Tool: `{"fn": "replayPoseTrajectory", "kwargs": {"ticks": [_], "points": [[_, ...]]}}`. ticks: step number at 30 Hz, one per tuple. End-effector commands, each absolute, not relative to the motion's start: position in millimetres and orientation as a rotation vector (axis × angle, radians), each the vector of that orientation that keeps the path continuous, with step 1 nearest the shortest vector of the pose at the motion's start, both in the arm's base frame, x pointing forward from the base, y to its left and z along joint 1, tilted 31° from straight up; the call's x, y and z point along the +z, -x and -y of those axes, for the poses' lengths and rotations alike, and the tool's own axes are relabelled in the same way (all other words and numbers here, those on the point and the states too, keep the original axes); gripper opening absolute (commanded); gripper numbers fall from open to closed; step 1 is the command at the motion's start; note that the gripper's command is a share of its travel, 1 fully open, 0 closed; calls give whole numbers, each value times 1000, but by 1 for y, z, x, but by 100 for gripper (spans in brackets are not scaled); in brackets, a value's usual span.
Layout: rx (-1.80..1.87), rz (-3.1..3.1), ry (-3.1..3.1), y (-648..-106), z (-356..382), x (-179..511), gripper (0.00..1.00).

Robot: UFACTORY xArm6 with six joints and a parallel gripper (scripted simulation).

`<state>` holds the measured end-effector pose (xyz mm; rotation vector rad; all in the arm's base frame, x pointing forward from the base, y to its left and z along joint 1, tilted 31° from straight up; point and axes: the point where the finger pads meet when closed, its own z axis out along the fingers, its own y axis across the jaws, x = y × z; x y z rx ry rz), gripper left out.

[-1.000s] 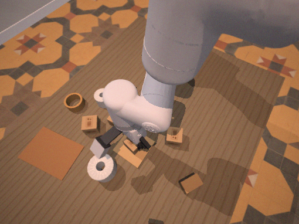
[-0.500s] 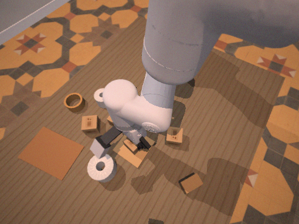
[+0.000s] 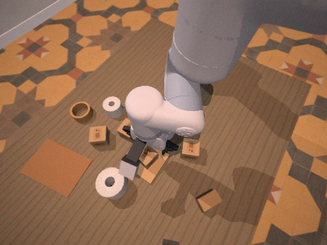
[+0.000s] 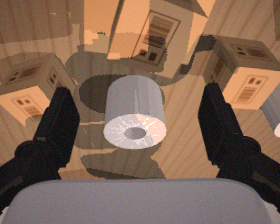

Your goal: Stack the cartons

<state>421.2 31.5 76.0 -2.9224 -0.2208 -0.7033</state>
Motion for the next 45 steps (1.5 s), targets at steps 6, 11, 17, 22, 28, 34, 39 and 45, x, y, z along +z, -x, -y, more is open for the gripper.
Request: {"fn": "replayPoseTrajectory", "kwargs": {"ticks": [6,11,17,22,28,34,39,45], "points": [[-747,1030,2889,-364,-106,77,100],[-757,1383,2783,-346,-128,76,100],[-776,1841,2578,-334,-141,75,100],[-787,2197,2369,-334,-141,75,100],[-783,2560,2093,-334,-141,75,100],[-775,2756,1899,-334,-141,75,100],[-775,2756,1899,-334,-141,75,100],[-775,2756,1899,-334,-141,75,100]]}}
